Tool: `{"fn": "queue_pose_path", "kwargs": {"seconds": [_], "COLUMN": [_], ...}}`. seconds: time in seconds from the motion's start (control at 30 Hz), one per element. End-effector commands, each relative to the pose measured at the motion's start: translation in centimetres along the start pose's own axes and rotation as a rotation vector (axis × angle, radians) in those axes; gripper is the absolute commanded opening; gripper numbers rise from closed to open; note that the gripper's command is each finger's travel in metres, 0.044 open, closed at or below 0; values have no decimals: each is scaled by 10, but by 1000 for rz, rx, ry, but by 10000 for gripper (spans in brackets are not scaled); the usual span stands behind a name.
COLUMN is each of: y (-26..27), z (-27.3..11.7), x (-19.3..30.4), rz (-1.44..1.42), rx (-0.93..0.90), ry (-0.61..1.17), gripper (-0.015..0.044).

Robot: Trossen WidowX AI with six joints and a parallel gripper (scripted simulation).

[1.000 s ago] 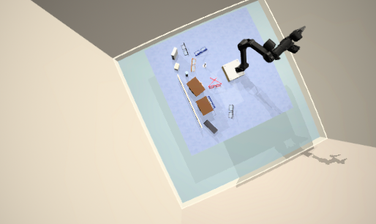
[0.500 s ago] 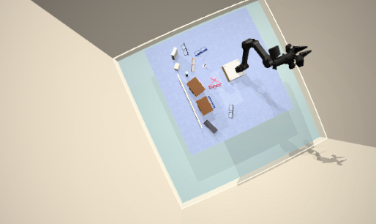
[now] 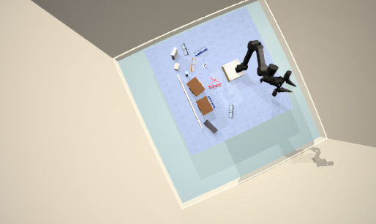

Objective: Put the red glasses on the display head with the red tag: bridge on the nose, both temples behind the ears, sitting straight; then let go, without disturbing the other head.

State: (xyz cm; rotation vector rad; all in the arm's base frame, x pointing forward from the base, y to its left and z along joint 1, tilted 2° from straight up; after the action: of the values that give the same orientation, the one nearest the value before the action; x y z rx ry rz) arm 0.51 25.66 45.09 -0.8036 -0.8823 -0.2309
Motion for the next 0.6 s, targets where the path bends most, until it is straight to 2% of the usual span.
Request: {"fn": "queue_pose_path", "kwargs": {"seconds": [0.0,0.1,0.37,0.57], "y": [39,68,118,160], "z": [-14,-34,-71,-124], "x": [2,4,7,4], "rz": [238,370,760,1162], "rx": [-191,-349,-609,-841], "ry": [51,137,343,669], "gripper": [200,200,200,200]}}
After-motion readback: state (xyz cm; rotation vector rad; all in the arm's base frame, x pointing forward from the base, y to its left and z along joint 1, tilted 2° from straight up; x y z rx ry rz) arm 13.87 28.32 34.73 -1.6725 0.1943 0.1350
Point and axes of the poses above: the point midway between the two fingers, 35 mm back from their tips, its own z axis out along the fingers, its own y axis across the jaws, x = y × z, the point moved 10 cm from there along -z, back along the fingers, and after that the axes turned 14 degrees about -z, right-handed, at the moved point
